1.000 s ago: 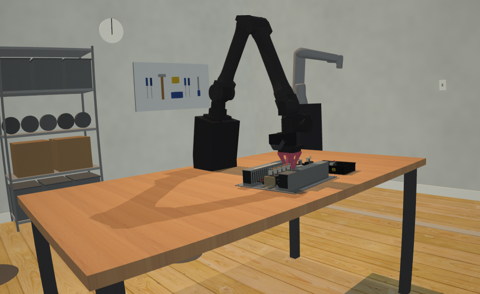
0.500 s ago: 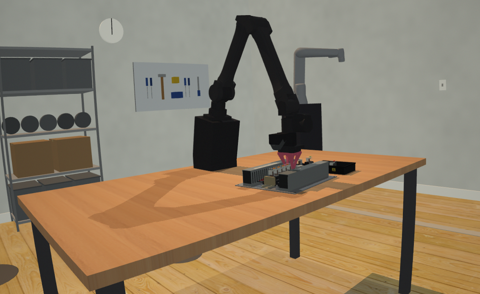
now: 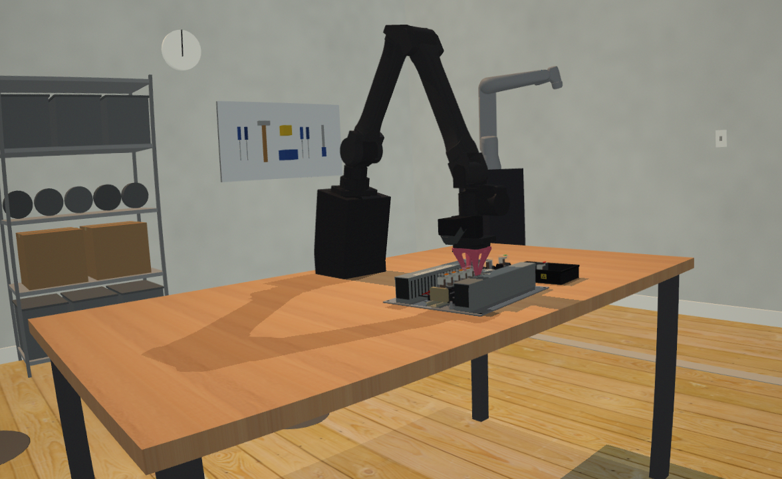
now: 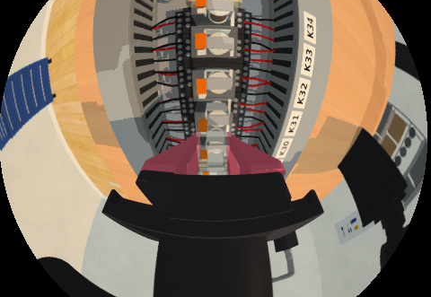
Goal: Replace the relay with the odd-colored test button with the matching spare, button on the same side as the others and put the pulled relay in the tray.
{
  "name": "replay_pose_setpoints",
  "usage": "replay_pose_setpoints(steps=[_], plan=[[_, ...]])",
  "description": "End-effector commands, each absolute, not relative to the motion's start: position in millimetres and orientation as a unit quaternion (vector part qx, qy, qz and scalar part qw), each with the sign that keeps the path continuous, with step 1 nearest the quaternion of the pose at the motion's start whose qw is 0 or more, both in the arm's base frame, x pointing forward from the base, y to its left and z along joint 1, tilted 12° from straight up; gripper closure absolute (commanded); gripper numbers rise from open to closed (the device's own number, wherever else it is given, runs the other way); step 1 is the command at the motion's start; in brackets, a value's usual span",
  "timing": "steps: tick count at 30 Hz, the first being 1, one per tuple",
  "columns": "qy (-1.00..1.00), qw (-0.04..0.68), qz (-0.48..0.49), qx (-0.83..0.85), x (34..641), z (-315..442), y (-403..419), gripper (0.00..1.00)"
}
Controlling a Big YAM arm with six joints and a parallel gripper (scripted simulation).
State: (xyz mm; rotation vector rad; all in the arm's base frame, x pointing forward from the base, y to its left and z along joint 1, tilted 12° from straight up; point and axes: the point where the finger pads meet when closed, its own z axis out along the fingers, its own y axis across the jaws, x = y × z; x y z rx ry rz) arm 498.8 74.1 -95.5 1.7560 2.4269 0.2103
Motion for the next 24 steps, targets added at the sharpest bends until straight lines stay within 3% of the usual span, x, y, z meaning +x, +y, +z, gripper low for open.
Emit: replay_pose_setpoints(steps=[1, 9, 10, 24], plan=[[0.803, 0.083, 0.083, 0.584, 511.0, -79.2, 78.1, 1.0], [0.803, 0.083, 0.083, 0.584, 510.5, -78.7, 78.0, 1.0], [0.803, 0.083, 0.083, 0.584, 510.5, -78.7, 78.0, 0.41], [0.803, 0.083, 0.083, 0.584, 510.2, -78.7, 77.9, 0.41]])
